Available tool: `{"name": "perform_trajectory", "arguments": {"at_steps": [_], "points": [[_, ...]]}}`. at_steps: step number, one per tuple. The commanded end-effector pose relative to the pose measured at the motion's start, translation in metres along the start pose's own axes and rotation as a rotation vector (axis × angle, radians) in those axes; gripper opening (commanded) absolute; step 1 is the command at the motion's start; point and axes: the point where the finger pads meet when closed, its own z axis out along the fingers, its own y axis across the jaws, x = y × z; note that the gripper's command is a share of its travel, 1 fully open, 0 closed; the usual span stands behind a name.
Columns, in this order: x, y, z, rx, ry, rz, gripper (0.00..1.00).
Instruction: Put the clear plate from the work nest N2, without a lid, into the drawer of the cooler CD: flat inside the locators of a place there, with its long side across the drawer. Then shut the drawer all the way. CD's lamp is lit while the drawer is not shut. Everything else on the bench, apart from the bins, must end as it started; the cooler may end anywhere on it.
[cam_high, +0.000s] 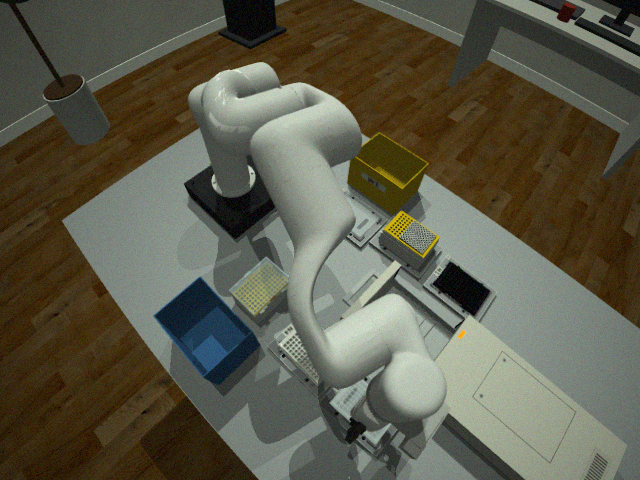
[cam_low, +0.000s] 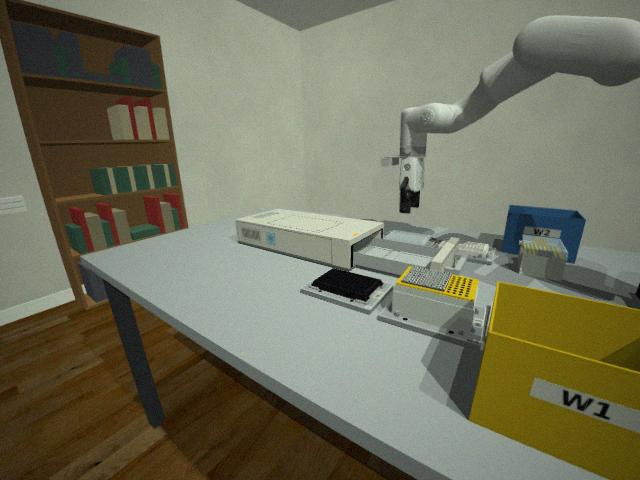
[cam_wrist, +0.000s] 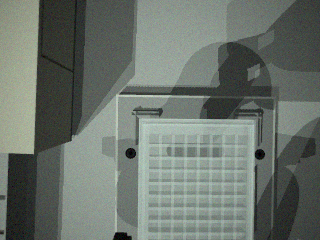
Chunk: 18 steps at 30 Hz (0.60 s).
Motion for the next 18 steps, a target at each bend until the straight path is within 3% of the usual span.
{"name": "perform_trajectory", "arguments": {"at_steps": [1, 18], "points": [[0.001, 0.000, 0.001, 0.014, 0.010, 0.000, 1.00], [0.001, 0.000, 0.026, 0.014, 0.010, 0.000, 1.00]]}}
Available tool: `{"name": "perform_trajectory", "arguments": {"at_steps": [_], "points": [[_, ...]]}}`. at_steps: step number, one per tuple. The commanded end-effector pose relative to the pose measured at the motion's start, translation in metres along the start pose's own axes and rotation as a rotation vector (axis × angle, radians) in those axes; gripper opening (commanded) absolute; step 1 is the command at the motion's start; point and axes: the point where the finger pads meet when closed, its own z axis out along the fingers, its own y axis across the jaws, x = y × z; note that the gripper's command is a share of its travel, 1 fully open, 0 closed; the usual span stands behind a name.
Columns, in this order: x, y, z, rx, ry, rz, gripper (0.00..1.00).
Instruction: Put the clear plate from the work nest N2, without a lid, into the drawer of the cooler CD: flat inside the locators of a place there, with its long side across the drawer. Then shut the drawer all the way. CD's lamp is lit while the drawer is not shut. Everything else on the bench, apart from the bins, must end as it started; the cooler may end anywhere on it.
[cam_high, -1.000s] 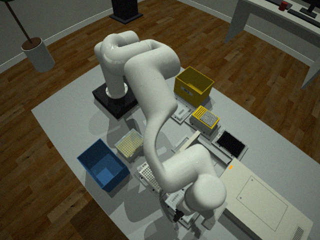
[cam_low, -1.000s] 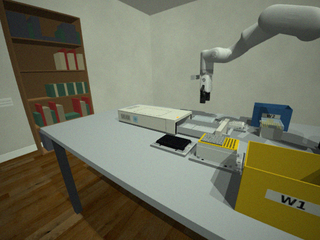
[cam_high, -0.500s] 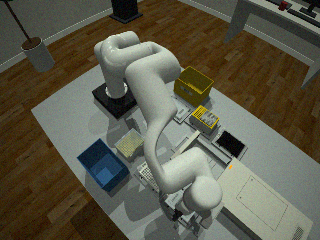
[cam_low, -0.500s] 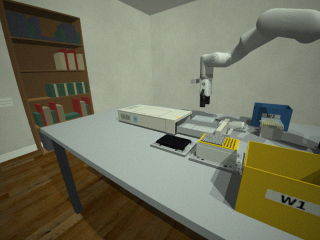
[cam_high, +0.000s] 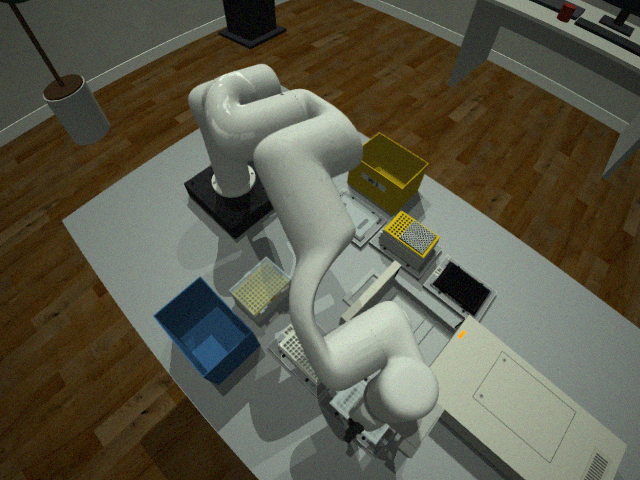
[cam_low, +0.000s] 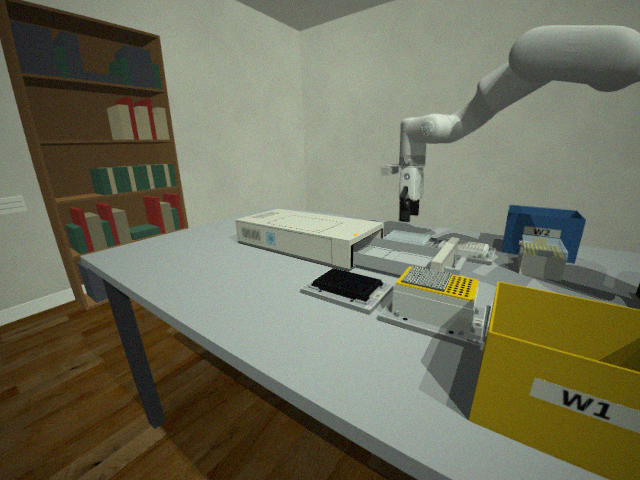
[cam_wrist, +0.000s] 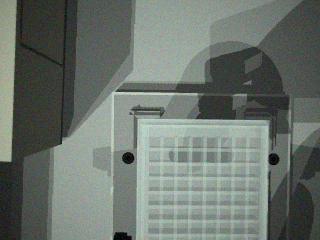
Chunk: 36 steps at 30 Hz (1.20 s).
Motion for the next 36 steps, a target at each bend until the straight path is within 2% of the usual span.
{"name": "perform_trajectory", "arguments": {"at_steps": [1, 25, 36], "points": [[0.002, 0.000, 0.001, 0.014, 0.010, 0.000, 1.00], [0.002, 0.000, 0.038, 0.014, 0.010, 0.000, 1.00], [0.002, 0.000, 0.039, 0.014, 0.010, 0.000, 1.00]]}}
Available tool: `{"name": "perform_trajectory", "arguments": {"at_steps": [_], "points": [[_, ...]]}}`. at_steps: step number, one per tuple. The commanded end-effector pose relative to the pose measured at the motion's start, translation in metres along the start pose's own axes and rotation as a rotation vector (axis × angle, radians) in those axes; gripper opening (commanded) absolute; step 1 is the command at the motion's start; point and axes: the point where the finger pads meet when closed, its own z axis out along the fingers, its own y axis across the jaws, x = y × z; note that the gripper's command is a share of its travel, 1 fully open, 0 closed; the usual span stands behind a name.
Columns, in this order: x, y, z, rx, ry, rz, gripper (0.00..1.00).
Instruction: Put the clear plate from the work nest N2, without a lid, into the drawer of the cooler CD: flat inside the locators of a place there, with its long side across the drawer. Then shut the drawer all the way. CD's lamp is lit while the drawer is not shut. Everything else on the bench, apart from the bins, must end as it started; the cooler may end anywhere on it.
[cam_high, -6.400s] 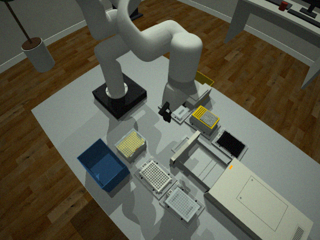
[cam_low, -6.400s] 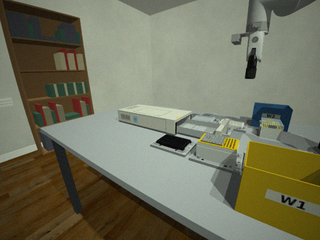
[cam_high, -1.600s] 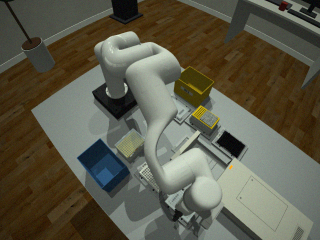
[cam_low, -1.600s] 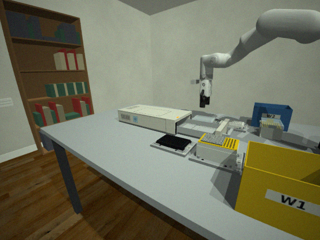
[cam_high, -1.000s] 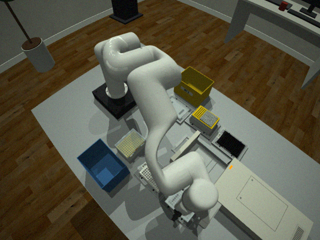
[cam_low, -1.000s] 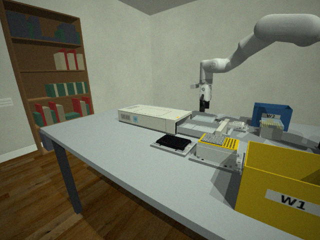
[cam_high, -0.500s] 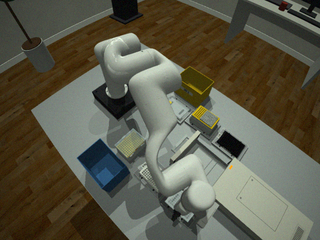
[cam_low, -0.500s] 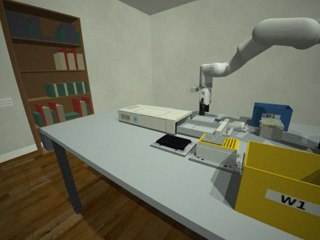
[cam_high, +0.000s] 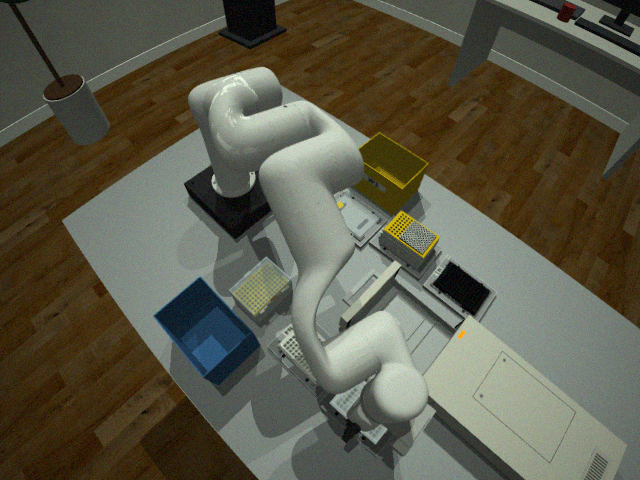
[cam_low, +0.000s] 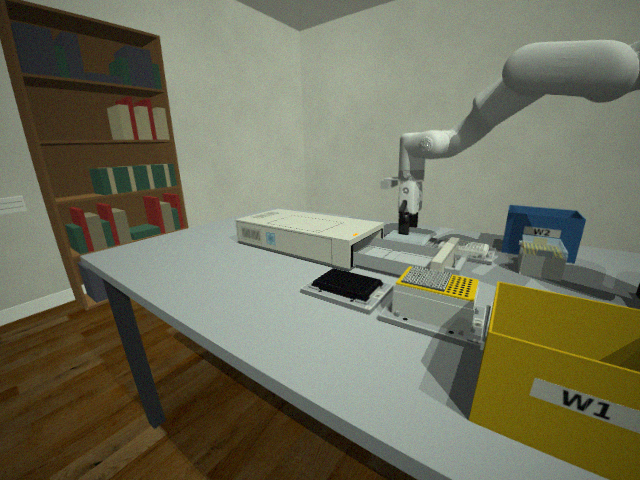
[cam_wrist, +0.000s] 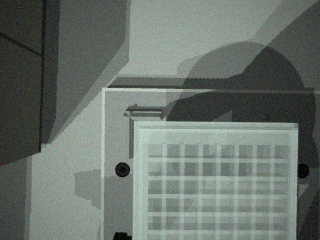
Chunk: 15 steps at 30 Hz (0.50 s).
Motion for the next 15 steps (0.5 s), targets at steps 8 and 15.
{"name": "perform_trajectory", "arguments": {"at_steps": [8, 15], "points": [[0.0012, 0.0003, 0.0014, 0.015, 0.009, 0.000, 1.00], [0.0012, 0.0003, 0.0047, 0.015, 0.009, 0.000, 1.00]]}}
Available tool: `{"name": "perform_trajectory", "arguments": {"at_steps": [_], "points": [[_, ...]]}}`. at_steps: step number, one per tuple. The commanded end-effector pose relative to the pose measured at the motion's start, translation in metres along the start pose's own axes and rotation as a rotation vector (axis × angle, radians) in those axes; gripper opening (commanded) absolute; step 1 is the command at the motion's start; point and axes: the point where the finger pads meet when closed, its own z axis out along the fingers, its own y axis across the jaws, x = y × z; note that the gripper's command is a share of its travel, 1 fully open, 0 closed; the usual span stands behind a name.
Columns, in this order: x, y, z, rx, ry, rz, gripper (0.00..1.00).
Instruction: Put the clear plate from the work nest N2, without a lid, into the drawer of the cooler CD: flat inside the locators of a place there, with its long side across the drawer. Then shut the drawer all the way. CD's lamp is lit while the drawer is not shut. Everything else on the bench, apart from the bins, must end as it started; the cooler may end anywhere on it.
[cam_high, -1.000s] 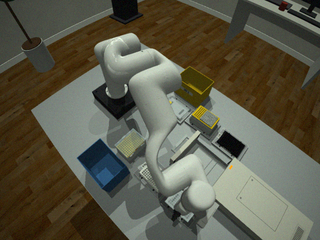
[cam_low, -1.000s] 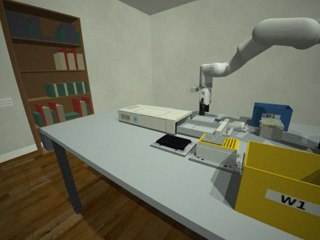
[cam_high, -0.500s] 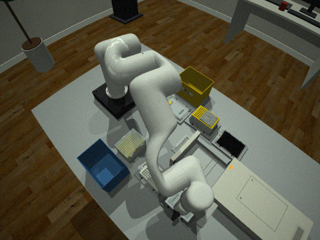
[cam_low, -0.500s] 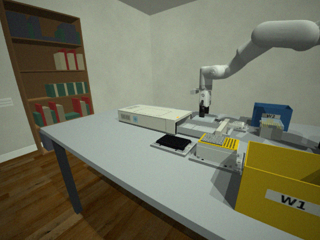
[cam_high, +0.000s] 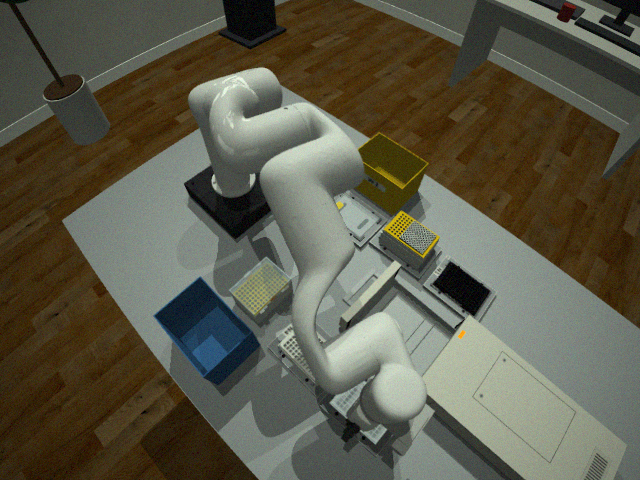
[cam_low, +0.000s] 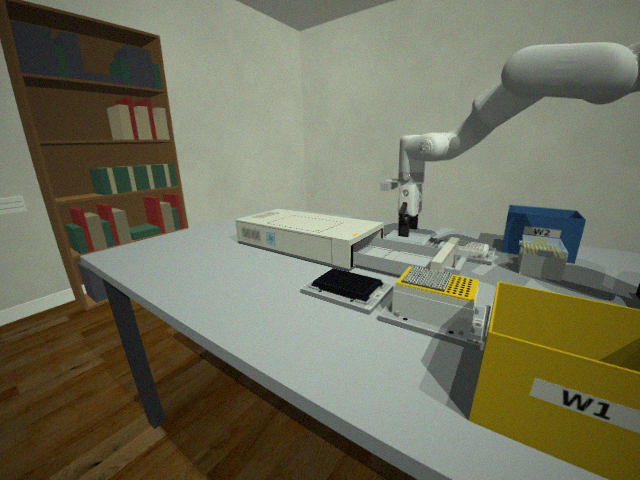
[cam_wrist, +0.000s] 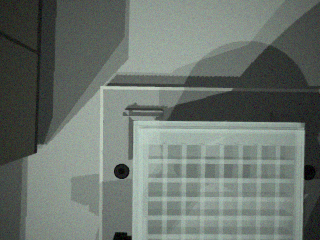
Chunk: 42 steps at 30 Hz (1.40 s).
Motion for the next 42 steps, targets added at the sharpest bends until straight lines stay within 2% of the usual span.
{"name": "perform_trajectory", "arguments": {"at_steps": [1, 22, 40, 41, 42], "points": [[0.002, 0.000, -0.001, 0.014, 0.010, 0.000, 1.00], [0.002, 0.000, 0.012, 0.014, 0.010, 0.000, 1.00], [0.002, 0.000, 0.012, 0.014, 0.010, 0.000, 1.00], [0.002, 0.000, 0.011, 0.014, 0.010, 0.000, 0.00], [0.002, 0.000, 0.011, 0.014, 0.010, 0.000, 0.00]]}}
